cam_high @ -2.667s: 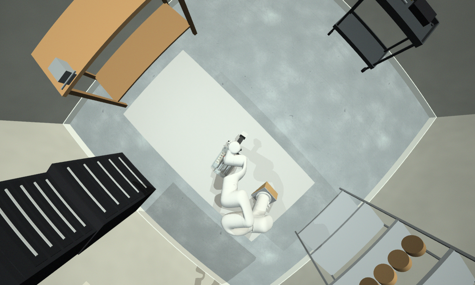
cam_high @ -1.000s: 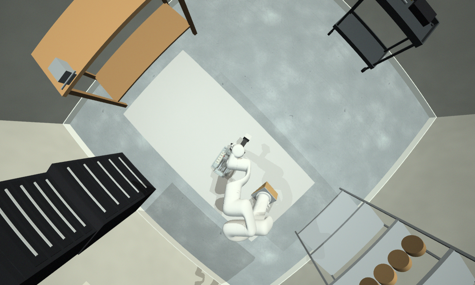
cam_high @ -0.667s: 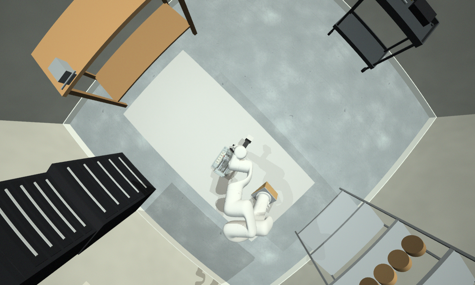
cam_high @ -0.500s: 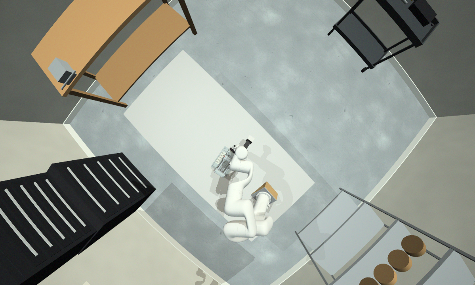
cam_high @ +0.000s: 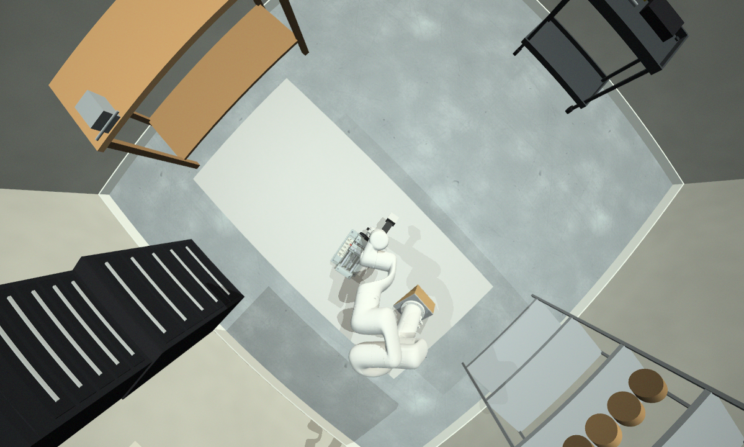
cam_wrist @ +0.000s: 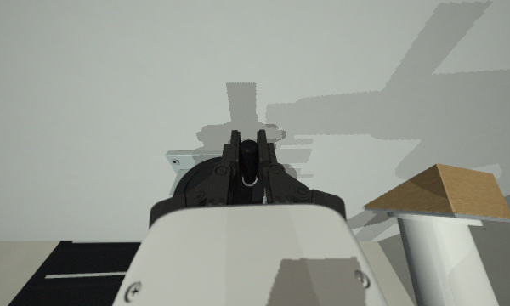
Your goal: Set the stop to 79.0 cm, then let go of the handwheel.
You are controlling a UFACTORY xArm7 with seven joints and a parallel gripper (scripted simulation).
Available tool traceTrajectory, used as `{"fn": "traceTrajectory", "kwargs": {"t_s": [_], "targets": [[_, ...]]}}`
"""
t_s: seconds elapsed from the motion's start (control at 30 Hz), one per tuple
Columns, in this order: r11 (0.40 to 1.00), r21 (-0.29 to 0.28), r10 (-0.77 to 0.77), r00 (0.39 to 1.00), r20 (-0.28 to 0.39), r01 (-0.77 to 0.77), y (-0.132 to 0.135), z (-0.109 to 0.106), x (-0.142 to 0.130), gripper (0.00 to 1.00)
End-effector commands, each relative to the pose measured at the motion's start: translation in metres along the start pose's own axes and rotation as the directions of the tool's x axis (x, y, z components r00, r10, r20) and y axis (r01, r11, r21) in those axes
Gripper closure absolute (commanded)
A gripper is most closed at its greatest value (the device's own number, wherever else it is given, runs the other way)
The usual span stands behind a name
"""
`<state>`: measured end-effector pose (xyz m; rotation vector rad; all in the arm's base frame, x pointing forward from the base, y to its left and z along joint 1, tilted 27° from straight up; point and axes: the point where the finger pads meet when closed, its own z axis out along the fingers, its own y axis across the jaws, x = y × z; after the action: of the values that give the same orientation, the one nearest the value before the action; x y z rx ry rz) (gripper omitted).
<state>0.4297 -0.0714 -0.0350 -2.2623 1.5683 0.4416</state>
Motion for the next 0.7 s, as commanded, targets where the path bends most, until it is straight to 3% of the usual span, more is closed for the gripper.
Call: {"fn": "traceTrajectory", "kwargs": {"t_s": [0.0, 0.67], "targets": [[1.000, 0.003, 0.000, 1.000, -0.003, 0.000, -0.005, 0.009, 0.001, 0.94], [1.000, 0.003, 0.000, 1.000, -0.003, 0.000, -0.038, 0.020, 0.002, 0.94]]}}
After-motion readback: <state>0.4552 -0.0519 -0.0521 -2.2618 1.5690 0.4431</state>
